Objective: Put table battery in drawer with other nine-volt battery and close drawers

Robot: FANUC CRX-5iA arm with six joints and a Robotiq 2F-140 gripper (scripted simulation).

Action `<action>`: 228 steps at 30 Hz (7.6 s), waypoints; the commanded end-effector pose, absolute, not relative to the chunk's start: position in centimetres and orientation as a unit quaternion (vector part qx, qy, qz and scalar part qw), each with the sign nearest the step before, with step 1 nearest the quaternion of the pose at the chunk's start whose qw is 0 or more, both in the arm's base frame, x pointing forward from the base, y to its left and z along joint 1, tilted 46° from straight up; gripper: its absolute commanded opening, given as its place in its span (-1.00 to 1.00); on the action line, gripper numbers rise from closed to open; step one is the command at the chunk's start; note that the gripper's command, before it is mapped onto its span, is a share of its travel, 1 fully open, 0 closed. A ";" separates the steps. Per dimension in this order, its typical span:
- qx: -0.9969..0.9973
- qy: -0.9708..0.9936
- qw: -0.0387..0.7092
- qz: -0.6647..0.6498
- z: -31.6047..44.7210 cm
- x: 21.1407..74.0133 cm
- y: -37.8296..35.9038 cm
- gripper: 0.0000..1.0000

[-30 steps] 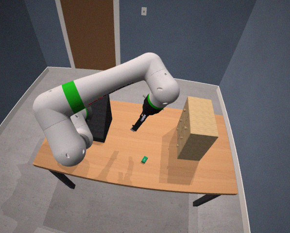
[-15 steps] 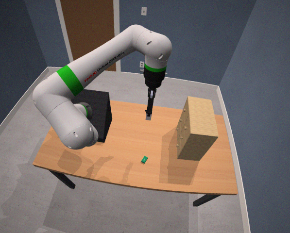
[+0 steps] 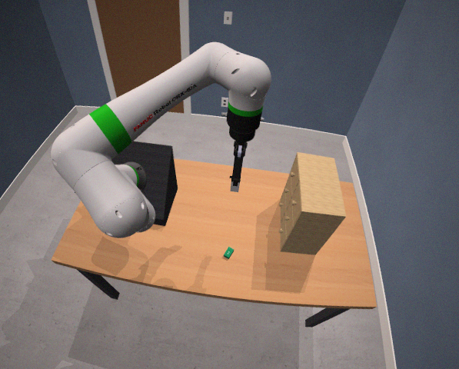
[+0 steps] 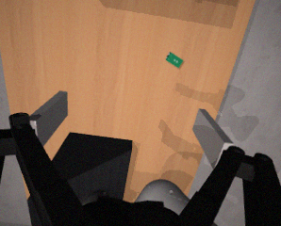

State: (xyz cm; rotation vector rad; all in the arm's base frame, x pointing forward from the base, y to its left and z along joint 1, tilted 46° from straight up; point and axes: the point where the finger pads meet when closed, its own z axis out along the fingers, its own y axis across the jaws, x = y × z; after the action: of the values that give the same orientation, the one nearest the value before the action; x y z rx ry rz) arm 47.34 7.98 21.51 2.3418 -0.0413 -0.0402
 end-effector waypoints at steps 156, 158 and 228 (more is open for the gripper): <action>0.763 0.209 0.328 0.516 -2.3 62.9 -16.8 -0.60; 0.763 0.209 0.328 0.516 -2.3 62.9 -16.8 -0.60; 0.763 0.209 0.328 0.516 -2.4 66.4 -17.0 -0.60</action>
State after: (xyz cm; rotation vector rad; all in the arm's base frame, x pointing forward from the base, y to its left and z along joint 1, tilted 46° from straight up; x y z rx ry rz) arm 66.43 -17.06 -2.42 1.9982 0.5481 1.3492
